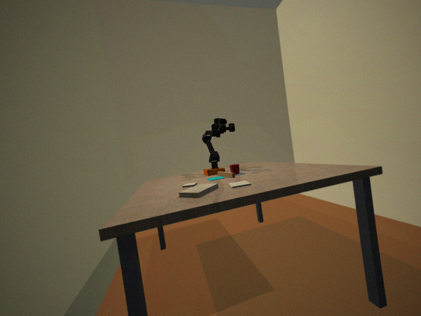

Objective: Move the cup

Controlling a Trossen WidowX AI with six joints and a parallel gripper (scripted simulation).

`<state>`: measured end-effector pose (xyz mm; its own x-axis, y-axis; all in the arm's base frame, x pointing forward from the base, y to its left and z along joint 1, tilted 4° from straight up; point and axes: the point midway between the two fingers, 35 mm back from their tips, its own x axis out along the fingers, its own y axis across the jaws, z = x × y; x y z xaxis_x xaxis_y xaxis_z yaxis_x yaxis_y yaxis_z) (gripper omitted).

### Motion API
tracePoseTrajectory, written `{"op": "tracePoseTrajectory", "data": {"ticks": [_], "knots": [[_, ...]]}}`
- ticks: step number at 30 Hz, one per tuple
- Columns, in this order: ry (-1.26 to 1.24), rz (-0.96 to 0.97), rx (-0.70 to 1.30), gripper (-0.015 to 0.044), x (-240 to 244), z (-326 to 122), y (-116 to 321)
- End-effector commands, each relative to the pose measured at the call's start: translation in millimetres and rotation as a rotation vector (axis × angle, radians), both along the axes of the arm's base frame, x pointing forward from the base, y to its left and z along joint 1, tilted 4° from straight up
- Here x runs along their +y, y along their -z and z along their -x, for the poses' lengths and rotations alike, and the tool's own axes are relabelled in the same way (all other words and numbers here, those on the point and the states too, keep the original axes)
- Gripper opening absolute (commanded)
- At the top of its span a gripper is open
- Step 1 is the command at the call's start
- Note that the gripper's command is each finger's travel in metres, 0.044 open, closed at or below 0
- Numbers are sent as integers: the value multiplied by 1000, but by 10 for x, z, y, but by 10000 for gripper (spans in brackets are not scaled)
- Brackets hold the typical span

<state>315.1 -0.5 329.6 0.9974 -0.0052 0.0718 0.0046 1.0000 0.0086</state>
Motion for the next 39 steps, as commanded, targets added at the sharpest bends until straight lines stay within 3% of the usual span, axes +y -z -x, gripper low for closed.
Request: {"op": "tracePoseTrajectory", "data": {"ticks": [1, 6, 10, 17, 39], "knots": [[-3, -15, 19, 374, 5, -19, 36], [22, -391, 527, 243, 146, -252, 1001], [199, -672, 933, 148, 253, -91, 1707], [775, -968, 1461, 148, 363, 583, 2354], [817, -977, 1484, 148, 387, 580, 2507]]}}
